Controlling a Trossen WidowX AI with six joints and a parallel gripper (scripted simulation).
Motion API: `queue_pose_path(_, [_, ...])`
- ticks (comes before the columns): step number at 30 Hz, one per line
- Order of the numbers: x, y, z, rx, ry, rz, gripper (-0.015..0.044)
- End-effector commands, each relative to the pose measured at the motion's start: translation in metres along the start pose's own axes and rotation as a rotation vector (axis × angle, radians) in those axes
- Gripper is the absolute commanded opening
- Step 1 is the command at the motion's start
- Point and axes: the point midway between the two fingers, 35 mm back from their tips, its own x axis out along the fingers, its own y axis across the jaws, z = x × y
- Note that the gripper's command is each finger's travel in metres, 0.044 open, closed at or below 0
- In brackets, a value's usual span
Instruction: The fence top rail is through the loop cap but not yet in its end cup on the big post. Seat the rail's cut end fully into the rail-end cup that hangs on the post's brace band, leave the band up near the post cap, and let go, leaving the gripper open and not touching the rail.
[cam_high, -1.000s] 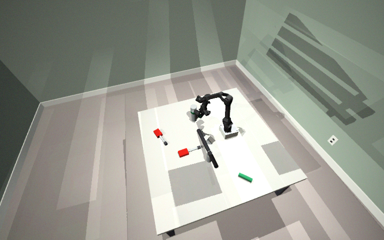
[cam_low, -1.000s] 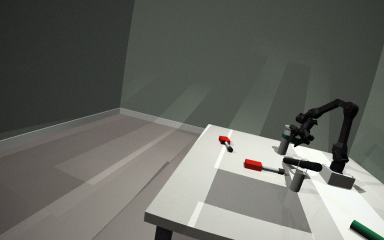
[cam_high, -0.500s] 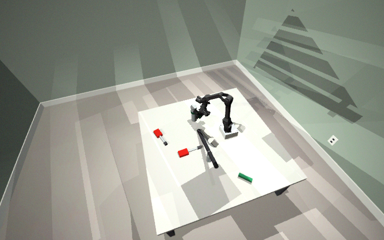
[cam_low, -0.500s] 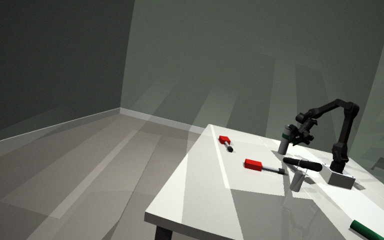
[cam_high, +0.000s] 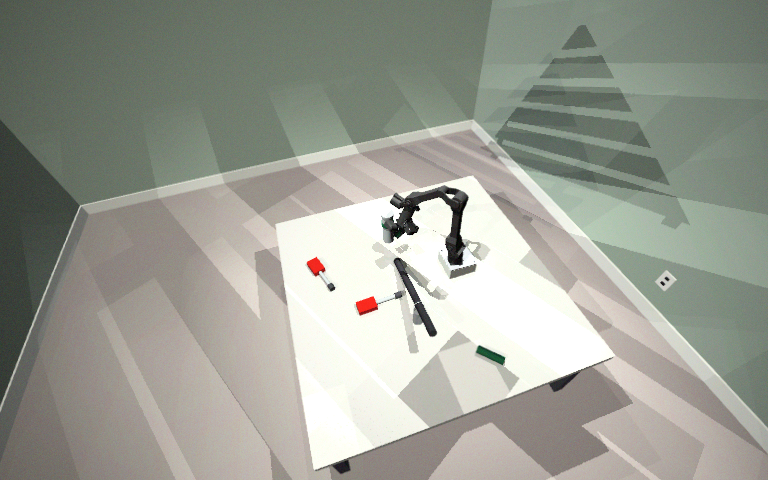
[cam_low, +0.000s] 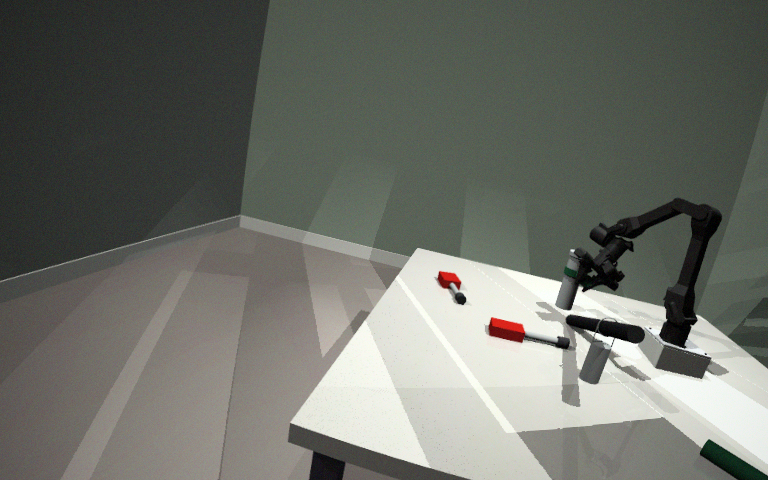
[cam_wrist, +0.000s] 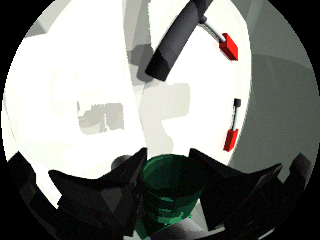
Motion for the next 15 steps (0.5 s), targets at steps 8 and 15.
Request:
queue_pose_path(8, [0.004,-0.007,-0.001,0.081,0.052,-0.001,0.0])
queue_pose_path(15, [0.007,-0.013,-0.002,0.142,0.087,-0.002,0.0])
